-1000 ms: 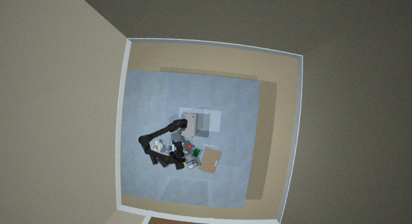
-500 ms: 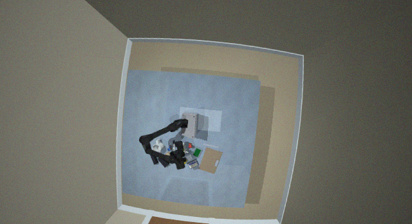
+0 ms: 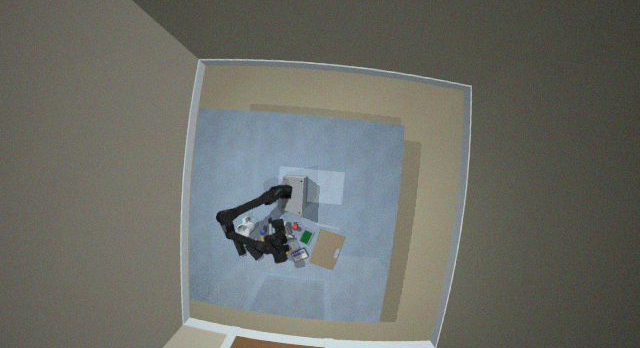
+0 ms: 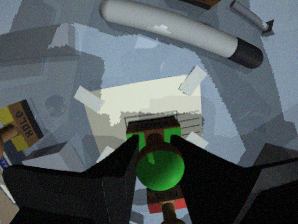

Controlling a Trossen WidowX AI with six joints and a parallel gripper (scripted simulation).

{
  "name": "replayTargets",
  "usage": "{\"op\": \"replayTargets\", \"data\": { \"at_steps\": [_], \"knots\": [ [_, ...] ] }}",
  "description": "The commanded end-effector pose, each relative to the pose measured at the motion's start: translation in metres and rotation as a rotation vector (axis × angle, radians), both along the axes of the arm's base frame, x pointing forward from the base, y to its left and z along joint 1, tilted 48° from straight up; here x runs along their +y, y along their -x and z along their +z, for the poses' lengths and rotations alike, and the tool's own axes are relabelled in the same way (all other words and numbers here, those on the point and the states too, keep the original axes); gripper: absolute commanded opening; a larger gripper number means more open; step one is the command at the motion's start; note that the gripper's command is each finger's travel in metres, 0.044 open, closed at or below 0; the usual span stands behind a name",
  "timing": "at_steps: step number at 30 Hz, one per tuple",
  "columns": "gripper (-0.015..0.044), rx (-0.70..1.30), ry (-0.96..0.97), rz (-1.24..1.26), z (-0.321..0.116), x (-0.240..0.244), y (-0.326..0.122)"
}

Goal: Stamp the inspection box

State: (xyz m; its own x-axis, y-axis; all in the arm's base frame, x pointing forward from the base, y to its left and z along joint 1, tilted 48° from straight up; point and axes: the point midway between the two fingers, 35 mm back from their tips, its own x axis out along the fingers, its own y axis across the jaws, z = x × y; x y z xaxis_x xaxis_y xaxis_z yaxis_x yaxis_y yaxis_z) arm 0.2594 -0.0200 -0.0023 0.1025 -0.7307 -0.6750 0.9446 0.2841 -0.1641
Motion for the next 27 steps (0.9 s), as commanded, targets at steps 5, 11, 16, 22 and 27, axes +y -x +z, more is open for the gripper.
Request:
{"op": "replayTargets", "data": {
  "at_steps": [5, 11, 16, 22, 27],
  "knots": [
    [0.0000, -0.001, 0.002, -0.001, 0.0002, -0.0009, -0.0008],
    [0.0000, -0.001, 0.002, -0.001, 0.0002, -0.0009, -0.0008],
    [0.0000, -0.001, 0.002, -0.001, 0.0002, -0.0009, -0.0008],
    [0.0000, -0.001, 0.002, -0.001, 0.0009, 0.0000, -0.0007],
    [0.0000, -0.001, 0.002, -0.001, 0.0026, 0.0018, -0.0004]
  ]
}}
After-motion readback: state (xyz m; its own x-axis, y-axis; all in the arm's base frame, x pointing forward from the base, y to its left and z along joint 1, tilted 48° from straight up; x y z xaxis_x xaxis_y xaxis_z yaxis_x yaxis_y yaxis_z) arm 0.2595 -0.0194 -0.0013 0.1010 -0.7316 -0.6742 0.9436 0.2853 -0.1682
